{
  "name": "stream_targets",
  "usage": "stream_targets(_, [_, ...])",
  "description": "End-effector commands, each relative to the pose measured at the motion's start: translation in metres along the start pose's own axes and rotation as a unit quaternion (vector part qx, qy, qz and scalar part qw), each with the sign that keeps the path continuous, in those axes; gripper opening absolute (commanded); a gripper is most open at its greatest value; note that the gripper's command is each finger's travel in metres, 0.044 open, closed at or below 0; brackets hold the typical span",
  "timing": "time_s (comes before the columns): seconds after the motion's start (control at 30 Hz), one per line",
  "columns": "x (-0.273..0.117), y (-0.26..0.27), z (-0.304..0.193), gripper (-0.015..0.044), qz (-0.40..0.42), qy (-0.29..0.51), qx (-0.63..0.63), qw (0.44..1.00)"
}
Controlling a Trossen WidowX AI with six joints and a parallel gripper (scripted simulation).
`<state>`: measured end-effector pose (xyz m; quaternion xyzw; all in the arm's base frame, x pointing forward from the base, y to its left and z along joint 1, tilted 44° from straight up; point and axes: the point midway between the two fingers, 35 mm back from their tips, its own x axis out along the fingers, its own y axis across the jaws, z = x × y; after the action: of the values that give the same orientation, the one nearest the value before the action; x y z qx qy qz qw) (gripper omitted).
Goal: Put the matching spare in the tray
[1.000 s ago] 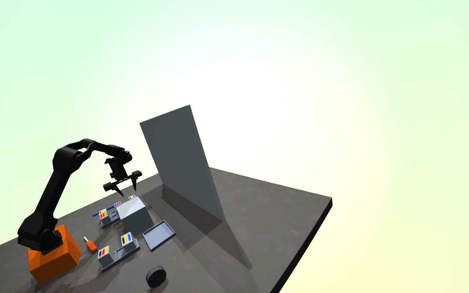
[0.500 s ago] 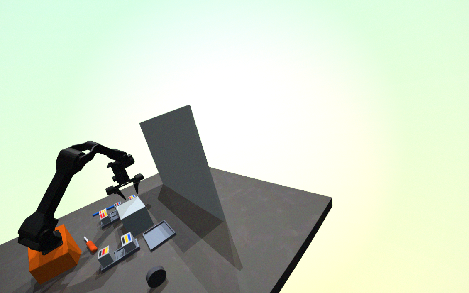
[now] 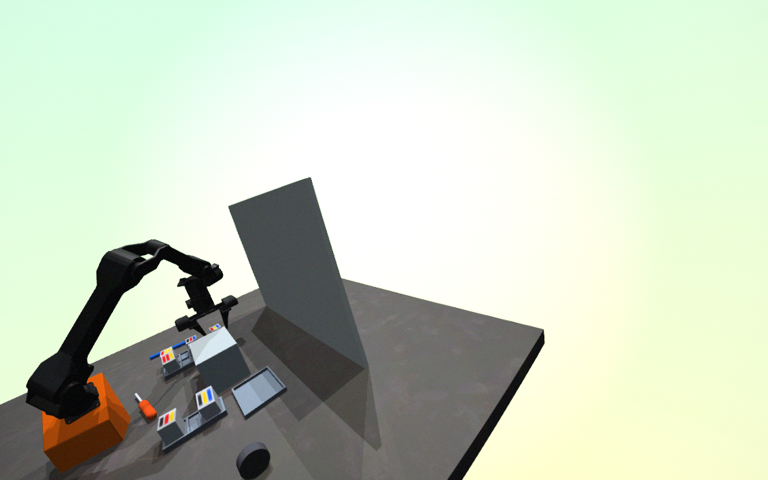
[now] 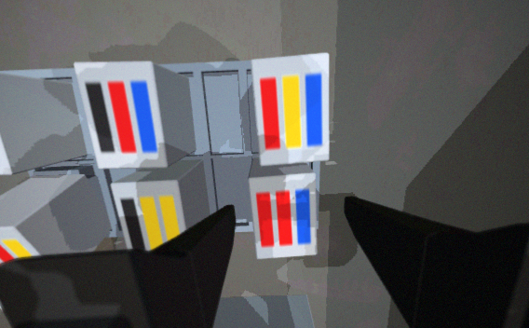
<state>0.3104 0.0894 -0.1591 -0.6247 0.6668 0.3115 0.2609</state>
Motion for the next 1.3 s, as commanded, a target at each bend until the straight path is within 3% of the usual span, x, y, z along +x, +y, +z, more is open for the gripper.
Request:
stream_targets(0.0, [0.01, 0.002, 0.0, 0.03, 0.001, 0.003, -0.003, 1.0])
stream_targets(0.67, [0.03, 0.003, -0.002, 0.03, 0.002, 0.004, -0.003, 1.0])
stream_targets(0.87, [0.028, 0.004, -0.001, 0.0142, 0.003, 0.003, -0.001, 1.0])
stream_targets(1.1, [0.028, 0.004, -0.001, 0.0096, 0.003, 0.003, -0.001, 1.0])
stream_targets(1.2, [0.028, 0.004, -0.001, 0.0017, 0.003, 0.003, -0.001, 1.0])
stream_targets(1.27, [0.028, 0.004, -0.001, 0.0, 0.003, 0.003, -0.001, 1.0])
